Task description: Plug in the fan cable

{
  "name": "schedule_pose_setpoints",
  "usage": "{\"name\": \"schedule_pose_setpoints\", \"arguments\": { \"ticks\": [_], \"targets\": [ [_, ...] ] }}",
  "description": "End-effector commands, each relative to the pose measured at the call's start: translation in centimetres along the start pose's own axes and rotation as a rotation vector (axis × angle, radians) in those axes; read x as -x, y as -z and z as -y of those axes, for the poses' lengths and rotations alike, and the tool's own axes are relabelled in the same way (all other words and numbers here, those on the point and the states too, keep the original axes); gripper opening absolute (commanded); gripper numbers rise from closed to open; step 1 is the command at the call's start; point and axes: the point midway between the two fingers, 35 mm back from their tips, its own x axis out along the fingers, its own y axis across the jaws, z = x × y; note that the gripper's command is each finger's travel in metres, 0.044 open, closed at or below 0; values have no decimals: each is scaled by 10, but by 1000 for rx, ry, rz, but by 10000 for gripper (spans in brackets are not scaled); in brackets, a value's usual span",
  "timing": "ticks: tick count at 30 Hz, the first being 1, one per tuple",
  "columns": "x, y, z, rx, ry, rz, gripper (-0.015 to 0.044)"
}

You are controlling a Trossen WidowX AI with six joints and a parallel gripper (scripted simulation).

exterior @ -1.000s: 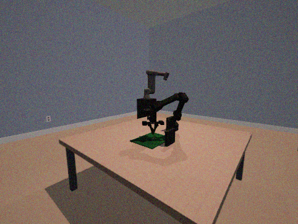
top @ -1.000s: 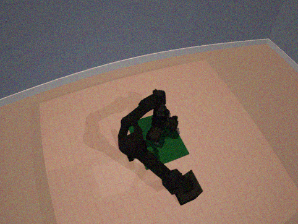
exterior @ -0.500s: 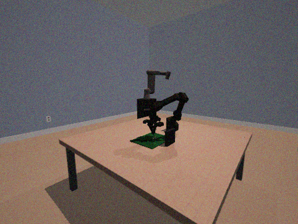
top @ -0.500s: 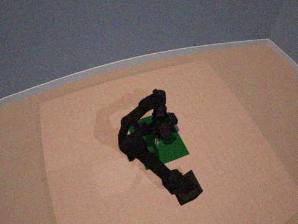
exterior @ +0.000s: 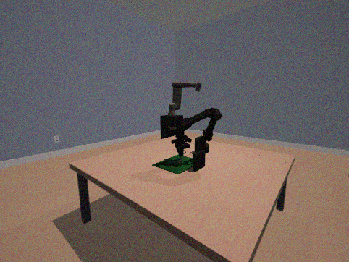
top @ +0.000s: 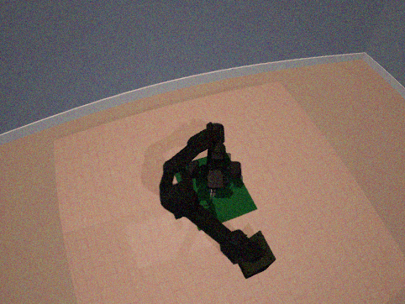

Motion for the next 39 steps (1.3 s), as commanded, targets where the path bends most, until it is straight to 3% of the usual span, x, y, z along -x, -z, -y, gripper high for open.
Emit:
{"name": "schedule_pose_setpoints", "arguments": {
  "ticks": [1,21,26,39],
  "targets": [
    [0,1,-1,-10,1,-2,0],
    [0,3,-4,99,1,-1,0],
    [-22,3,-3,99,2,-1,0],
    [-22,3,-2,87,2,-1,0]
  ]
}}
